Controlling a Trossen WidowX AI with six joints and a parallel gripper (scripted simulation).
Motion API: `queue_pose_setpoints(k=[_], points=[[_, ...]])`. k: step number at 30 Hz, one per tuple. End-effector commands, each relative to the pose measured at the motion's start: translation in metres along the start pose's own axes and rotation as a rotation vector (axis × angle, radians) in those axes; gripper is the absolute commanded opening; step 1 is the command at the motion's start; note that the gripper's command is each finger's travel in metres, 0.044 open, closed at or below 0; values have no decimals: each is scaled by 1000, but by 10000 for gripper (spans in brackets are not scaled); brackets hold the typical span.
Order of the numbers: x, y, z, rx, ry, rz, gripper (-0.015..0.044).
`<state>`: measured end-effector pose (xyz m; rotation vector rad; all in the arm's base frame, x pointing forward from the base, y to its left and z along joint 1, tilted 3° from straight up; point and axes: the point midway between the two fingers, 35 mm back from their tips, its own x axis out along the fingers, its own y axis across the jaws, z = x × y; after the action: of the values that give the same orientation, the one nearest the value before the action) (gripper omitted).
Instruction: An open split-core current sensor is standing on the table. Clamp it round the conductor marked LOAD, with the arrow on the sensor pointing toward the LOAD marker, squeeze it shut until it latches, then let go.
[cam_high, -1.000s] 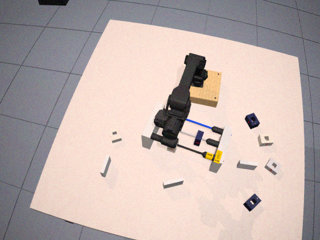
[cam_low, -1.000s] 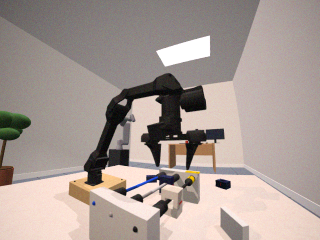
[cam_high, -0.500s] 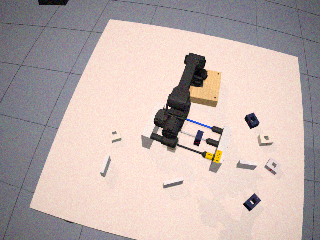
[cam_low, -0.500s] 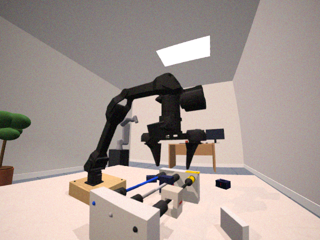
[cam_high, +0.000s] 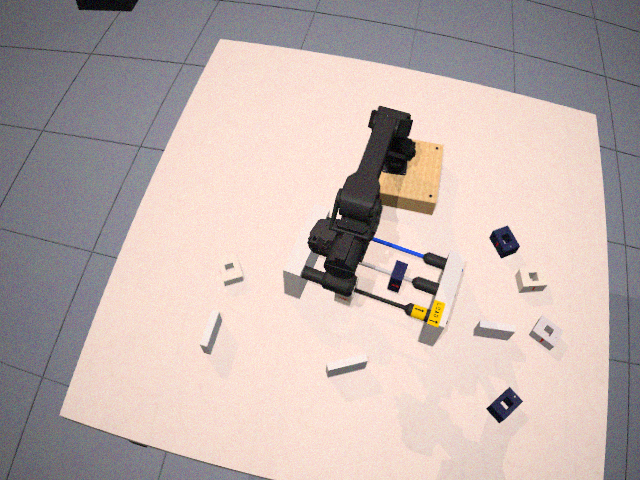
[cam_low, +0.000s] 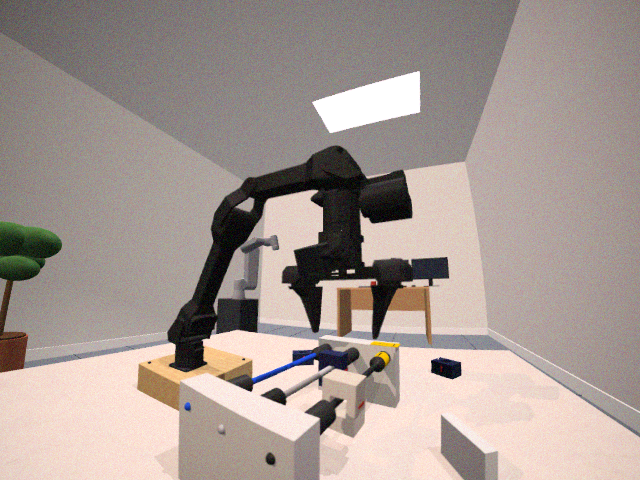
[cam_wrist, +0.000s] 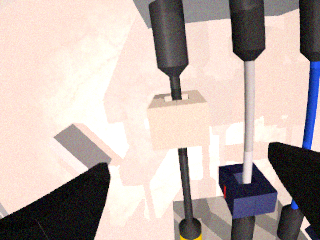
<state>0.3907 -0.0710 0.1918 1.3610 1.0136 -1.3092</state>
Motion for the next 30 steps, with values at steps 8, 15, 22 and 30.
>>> queue_pose_setpoints(k=[8, 15, 22, 30], points=[[5, -8, -14, -67, -79, -12, 440], [14, -52, -71, -407, -474, 21, 440], [5, -96, -115, -736, -851, 205, 440], [6, -99, -121, -767, -860, 209, 440]])
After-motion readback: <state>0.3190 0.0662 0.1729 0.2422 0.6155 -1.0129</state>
